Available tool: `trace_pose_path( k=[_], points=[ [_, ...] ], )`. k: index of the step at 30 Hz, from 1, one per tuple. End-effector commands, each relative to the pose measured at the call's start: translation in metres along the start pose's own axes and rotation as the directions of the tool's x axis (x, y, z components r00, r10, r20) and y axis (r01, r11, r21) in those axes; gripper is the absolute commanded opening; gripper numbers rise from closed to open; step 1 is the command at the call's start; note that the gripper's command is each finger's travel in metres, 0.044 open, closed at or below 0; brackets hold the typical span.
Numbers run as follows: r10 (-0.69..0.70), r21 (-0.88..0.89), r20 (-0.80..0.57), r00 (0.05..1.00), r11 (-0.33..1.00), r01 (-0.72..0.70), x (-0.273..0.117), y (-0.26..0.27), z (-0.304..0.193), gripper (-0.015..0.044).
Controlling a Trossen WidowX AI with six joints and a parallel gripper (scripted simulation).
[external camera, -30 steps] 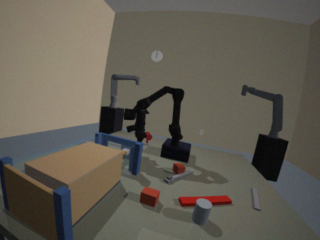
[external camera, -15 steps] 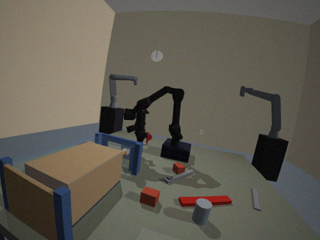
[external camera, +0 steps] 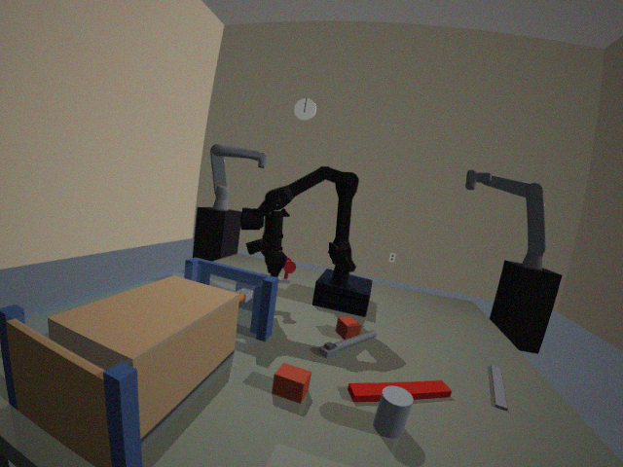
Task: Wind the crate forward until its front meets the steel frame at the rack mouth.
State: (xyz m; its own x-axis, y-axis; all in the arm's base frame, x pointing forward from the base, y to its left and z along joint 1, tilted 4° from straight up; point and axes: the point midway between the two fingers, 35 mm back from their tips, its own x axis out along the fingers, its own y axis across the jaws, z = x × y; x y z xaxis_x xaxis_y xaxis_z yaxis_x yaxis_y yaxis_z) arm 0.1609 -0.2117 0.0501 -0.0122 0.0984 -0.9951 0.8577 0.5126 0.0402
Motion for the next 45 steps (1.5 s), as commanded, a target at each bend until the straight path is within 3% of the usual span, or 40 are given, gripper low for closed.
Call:
trace_pose_path(
  k=[1, 5, 17, 34, 45],
  points=[
    [0.006, -0.005, 0.054, 0.999, 1.000, -0.006, -0.051, 0.000, 0.004, 0.0440],
    [0.014, -0.007, 0.083, 0.996, 1.000, -0.013, -0.110, -0.001, -0.009, 0.0440],
    [0.007, 0.001, 0.078, 0.997, 1.000, -0.008, -0.109, -0.002, -0.009, 0.0440],
    [0.007, 0.001, 0.078, 0.997, 1.000, -0.008, -0.109, -0.002, -0.009, 0.0000],
    [0.007, 0.001, 0.078, 0.997, 1.000, -0.008, -0.109, -0.002, -0.009, 0.0000]
  ],
)
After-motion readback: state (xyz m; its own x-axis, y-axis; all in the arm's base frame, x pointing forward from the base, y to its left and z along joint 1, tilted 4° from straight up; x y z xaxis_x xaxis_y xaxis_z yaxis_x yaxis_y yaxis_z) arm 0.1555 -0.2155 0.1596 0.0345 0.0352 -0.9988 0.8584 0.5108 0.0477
